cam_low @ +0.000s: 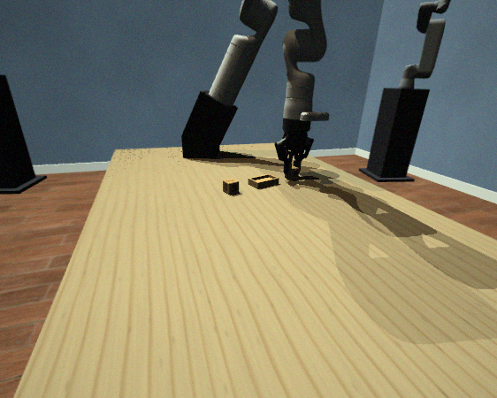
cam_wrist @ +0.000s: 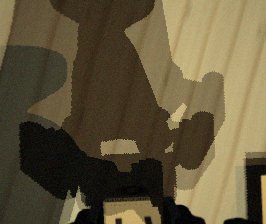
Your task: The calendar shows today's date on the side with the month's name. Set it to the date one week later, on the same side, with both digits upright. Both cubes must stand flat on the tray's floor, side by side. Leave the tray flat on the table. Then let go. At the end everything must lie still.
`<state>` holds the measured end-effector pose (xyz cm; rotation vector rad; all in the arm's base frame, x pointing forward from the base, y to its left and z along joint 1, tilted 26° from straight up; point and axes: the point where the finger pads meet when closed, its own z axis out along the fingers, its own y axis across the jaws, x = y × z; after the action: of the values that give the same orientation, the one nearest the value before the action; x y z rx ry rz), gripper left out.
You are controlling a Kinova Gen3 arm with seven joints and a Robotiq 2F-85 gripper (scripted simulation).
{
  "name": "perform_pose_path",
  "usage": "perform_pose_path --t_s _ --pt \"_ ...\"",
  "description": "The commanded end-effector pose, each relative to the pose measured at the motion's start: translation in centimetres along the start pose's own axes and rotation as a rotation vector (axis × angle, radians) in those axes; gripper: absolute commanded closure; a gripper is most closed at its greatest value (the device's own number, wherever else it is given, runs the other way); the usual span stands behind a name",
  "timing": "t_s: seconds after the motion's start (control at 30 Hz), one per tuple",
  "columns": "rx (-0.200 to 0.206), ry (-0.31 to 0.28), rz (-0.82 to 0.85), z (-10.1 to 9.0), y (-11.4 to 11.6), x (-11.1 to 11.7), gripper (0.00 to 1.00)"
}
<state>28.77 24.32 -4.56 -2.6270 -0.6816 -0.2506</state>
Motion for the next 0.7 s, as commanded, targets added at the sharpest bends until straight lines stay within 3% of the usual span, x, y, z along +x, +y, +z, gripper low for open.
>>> perform_pose_path --t_s 0.0,0.17,0.67 --pt "0.0 0.001 0.0 -0.03 0.02 0.03 0.74" --pt "0.0 0.001 0.0 -0.03 0.02 0.03 0.74" --pt "0.0 0.001 0.0 -0.03 0.02 0.03 0.54"
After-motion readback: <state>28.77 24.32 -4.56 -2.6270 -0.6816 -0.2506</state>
